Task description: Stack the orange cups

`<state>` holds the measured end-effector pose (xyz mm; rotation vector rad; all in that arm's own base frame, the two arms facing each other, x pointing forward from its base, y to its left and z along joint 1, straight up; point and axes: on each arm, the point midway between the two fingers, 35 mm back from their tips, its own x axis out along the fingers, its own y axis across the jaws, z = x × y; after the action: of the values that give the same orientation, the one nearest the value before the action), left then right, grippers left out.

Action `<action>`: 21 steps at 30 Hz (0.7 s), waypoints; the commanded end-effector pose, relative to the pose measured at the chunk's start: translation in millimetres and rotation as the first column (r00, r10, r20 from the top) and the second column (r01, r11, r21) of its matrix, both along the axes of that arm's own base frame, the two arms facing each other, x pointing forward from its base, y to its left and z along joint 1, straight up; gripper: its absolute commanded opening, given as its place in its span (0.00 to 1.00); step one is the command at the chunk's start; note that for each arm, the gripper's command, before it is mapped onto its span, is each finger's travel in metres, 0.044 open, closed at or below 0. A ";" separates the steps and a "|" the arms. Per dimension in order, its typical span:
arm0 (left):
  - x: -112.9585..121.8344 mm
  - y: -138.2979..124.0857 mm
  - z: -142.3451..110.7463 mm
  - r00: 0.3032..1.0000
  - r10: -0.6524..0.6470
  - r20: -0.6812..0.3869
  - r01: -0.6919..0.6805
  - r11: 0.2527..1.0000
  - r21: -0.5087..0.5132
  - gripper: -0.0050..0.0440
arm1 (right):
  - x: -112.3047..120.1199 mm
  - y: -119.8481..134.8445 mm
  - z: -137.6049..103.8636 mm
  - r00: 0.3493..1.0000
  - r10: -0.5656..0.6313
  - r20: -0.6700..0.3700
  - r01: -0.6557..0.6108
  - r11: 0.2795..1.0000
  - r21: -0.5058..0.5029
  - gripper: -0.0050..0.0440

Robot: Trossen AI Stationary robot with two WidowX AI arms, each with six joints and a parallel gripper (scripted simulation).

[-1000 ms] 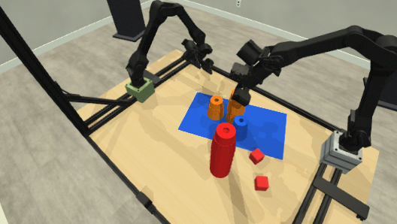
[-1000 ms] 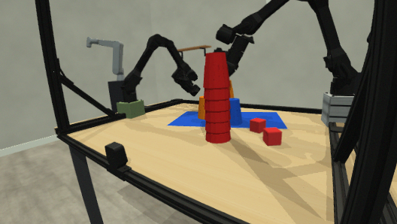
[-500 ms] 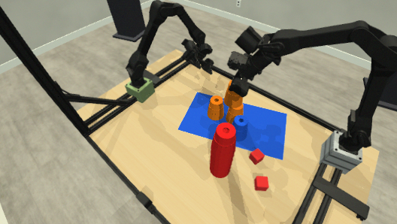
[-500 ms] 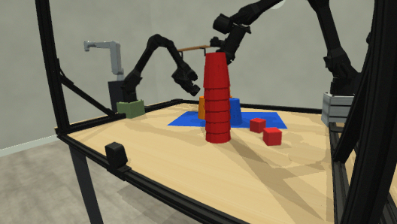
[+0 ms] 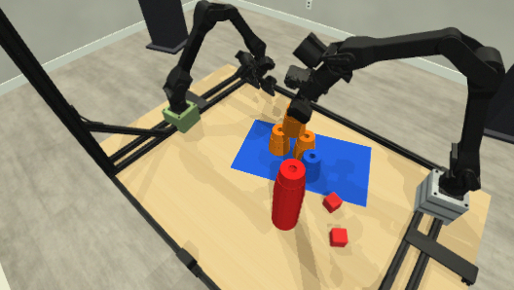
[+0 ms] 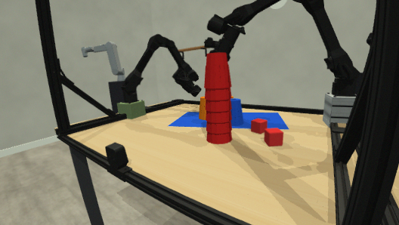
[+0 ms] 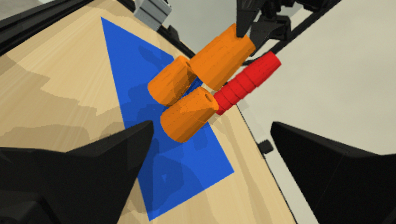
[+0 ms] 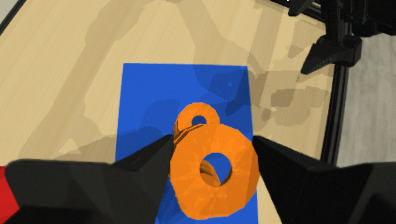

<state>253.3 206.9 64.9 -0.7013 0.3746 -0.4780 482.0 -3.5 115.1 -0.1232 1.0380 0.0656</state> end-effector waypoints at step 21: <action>-0.1 0.1 -0.7 1.000 0.001 0.000 -0.001 1.000 -0.003 1.00 | 2.7 0.0 -15.9 1.000 0.000 0.001 0.000 1.000 0.000 0.10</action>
<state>253.3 206.9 64.9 -0.7014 0.3746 -0.4780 484.7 -3.5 99.0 -0.1233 1.0366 0.0655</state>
